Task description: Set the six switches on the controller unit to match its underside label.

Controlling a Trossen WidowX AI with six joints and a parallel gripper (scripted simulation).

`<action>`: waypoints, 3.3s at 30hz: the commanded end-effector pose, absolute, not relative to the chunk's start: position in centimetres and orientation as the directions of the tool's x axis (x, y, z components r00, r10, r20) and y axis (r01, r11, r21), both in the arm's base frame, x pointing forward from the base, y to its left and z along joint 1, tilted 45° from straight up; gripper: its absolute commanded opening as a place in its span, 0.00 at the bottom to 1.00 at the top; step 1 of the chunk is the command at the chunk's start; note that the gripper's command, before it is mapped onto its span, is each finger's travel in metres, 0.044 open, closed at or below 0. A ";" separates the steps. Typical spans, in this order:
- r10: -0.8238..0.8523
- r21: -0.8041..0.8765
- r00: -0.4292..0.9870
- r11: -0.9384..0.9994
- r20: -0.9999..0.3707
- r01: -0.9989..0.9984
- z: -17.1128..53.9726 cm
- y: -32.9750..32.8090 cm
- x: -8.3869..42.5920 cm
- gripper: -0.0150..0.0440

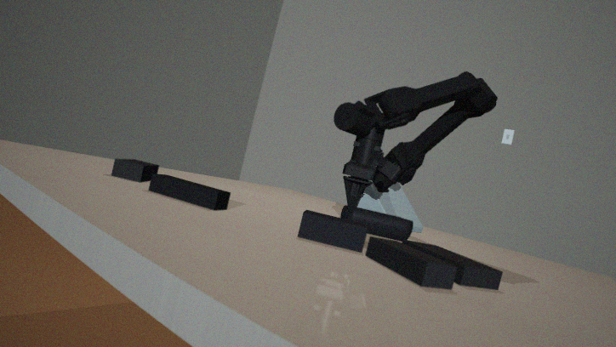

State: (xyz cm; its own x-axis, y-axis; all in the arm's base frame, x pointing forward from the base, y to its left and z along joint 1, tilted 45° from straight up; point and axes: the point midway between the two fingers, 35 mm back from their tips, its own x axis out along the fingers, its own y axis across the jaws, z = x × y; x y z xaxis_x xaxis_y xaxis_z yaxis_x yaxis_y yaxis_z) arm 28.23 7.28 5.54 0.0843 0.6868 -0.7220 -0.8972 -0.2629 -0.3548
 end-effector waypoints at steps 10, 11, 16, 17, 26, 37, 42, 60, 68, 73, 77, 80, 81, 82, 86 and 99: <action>0.696 -0.375 0.105 -0.249 -0.711 -0.893 8.4 4.5 28.0 1.00; 0.696 -0.375 0.105 -0.249 -0.711 -0.893 8.4 4.5 28.0 1.00; 0.717 -0.458 0.160 -0.244 -0.679 -0.855 8.3 5.5 25.7 0.78; 0.723 -0.482 0.175 -0.242 -0.668 -0.842 8.2 5.8 25.0 0.73; 0.761 -0.625 0.261 -0.232 -0.594 -0.745 7.0 7.7 20.5 0.33; 0.761 -0.625 0.261 -0.232 -0.594 -0.745 7.0 7.7 20.5 0.25; 0.760 -0.625 0.261 -0.233 -0.595 -0.745 6.8 7.9 20.6 0.25; 0.759 -0.624 0.260 -0.234 -0.596 -0.746 4.3 10.3 21.0 0.25; 0.762 -0.626 0.262 -0.230 -0.592 -0.745 3.7 11.1 21.0 0.25; 0.762 -0.626 0.262 -0.230 -0.592 -0.745 3.8 11.1 21.0 0.25; 0.762 -0.626 0.262 -0.230 -0.592 -0.745 3.8 11.2 21.1 0.25; 0.762 -0.626 0.262 -0.230 -0.592 -0.745 3.9 11.2 21.2 0.25; 0.762 -0.626 0.262 -0.230 -0.592 -0.745 3.9 11.2 21.2 0.25; 0.762 -0.626 0.262 -0.230 -0.592 -0.745 3.9 11.2 21.3 0.25; 0.762 -0.626 0.262 -0.230 -0.592 -0.745 4.0 11.3 21.4 0.25; 0.762 -0.627 0.263 -0.230 -0.592 -0.745 4.8 11.9 22.6 0.25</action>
State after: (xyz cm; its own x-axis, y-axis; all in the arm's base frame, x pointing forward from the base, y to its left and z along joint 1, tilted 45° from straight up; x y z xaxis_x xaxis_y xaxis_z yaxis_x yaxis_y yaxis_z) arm 21.33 11.44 3.84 0.2463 0.7585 -0.6034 -0.7681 -0.2270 -0.5988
